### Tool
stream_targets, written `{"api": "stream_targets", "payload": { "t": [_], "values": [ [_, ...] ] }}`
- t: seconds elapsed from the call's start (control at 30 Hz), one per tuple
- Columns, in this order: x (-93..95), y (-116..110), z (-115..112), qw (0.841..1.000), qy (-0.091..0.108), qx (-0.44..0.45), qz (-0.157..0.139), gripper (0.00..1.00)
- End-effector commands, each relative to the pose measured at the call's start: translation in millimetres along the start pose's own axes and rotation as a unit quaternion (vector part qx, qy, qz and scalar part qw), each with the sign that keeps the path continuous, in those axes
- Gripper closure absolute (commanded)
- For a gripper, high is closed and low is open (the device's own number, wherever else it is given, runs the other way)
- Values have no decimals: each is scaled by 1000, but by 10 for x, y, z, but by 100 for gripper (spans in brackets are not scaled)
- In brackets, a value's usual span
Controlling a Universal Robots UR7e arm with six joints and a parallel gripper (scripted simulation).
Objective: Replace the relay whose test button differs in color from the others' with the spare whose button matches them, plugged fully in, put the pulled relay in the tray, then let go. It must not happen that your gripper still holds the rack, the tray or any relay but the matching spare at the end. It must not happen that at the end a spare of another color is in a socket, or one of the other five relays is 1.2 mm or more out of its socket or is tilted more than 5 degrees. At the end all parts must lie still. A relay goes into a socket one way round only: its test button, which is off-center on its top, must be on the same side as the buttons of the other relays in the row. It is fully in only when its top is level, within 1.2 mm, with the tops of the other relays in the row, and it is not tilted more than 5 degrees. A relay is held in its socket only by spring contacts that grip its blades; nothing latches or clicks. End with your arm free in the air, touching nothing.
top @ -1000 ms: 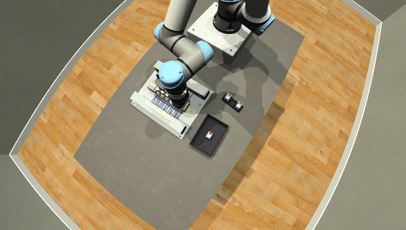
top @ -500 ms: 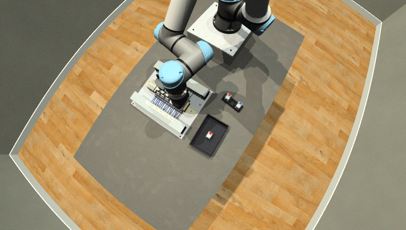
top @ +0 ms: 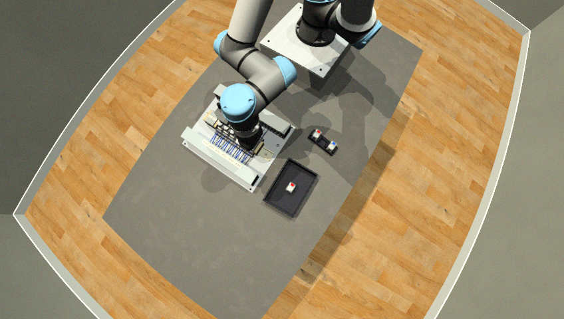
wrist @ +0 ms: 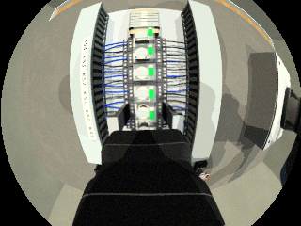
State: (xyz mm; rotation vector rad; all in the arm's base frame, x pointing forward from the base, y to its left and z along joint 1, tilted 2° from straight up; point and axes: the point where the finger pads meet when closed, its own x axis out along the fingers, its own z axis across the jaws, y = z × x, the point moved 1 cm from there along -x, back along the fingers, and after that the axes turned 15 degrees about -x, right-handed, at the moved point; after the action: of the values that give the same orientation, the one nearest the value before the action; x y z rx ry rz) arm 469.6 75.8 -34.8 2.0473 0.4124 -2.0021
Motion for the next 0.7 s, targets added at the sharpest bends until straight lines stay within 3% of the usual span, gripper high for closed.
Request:
{"api": "stream_targets", "payload": {
  "t": [0.0,0.67],
  "values": [
    [-27,2,-5,1000,1,0,0,0],
    [-66,3,-5,1000,1,0,0,0]
  ]
}}
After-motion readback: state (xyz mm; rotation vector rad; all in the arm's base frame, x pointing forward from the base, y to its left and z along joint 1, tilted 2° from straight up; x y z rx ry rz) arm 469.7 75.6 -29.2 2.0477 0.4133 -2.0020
